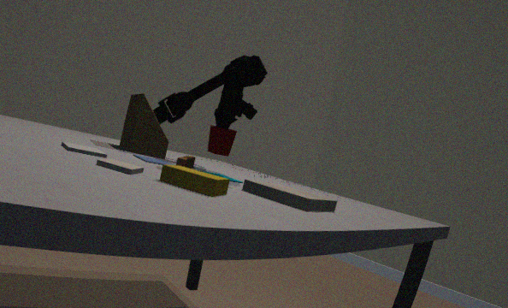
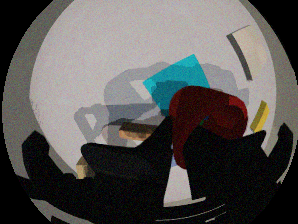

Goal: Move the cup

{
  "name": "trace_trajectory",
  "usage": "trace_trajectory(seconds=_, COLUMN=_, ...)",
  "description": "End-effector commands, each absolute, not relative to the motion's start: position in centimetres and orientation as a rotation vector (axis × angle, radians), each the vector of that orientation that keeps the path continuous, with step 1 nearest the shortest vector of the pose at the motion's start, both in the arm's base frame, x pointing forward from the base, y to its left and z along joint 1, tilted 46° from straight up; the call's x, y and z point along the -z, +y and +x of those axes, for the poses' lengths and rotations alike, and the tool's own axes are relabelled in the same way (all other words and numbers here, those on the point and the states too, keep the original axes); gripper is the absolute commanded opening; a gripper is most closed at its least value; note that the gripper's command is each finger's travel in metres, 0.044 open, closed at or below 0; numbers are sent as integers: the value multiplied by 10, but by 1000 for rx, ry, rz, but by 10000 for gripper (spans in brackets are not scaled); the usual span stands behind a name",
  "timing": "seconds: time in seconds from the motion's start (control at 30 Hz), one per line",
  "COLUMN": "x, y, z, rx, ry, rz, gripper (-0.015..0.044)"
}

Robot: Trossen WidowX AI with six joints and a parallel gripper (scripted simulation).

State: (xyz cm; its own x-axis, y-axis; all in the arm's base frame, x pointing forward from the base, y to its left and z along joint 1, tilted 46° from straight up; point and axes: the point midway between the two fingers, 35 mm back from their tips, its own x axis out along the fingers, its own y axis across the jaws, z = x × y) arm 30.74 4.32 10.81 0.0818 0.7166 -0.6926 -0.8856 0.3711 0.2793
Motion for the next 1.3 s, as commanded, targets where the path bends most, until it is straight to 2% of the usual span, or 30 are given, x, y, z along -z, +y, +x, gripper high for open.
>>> trace_trajectory(seconds=0.0, x=-110, y=45, z=310, rx=-1211, ry=871, rz=-231, gripper=0)
trace_trajectory(seconds=1.27, x=-74, y=85, z=315, rx=-1212, ry=869, rz=-229, gripper=0)
